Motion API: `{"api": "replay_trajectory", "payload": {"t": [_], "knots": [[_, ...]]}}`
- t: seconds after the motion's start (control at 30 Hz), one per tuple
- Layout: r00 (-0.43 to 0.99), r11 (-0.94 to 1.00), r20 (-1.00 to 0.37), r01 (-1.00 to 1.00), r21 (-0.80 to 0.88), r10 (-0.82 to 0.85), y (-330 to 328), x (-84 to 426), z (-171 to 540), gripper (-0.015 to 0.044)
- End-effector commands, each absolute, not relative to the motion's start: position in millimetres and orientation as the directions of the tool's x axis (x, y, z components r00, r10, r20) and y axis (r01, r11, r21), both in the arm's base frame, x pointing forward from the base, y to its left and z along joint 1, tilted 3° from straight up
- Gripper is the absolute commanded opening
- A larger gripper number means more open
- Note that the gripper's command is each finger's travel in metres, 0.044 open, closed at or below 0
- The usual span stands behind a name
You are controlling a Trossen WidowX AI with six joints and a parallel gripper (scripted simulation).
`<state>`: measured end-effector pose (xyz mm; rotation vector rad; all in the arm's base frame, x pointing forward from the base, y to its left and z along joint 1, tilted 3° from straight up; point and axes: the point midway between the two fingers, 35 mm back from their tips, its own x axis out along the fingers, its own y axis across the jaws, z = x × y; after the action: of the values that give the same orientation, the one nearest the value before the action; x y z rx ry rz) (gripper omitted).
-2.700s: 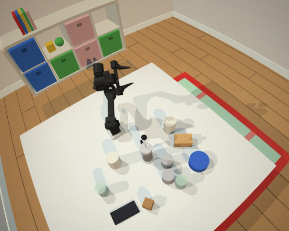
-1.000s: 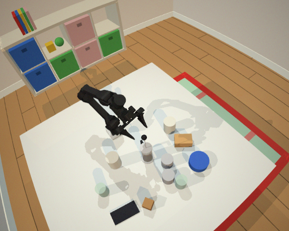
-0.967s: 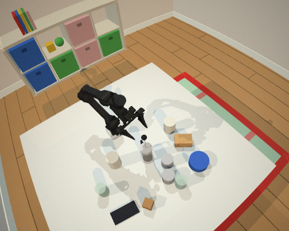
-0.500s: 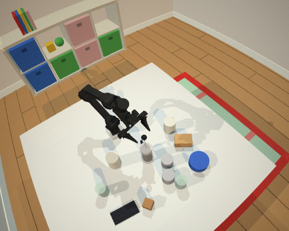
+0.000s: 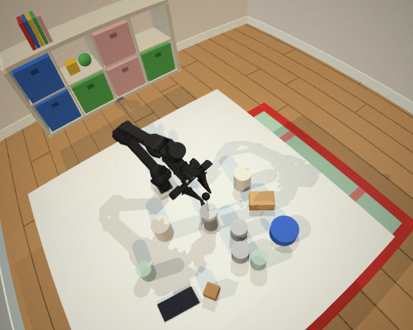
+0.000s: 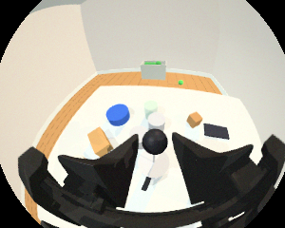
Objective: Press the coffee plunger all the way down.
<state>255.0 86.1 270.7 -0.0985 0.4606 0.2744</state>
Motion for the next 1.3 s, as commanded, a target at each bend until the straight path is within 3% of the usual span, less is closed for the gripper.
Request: {"api": "replay_trajectory", "payload": {"t": [0.0, 1.27], "knots": [[0.860, 0.957, -0.449, -0.288, -0.034, 0.243, 87, 255, 271, 0.0122], [0.860, 0.957, -0.448, -0.288, -0.034, 0.243, 88, 263, 227, 0.0122]]}}
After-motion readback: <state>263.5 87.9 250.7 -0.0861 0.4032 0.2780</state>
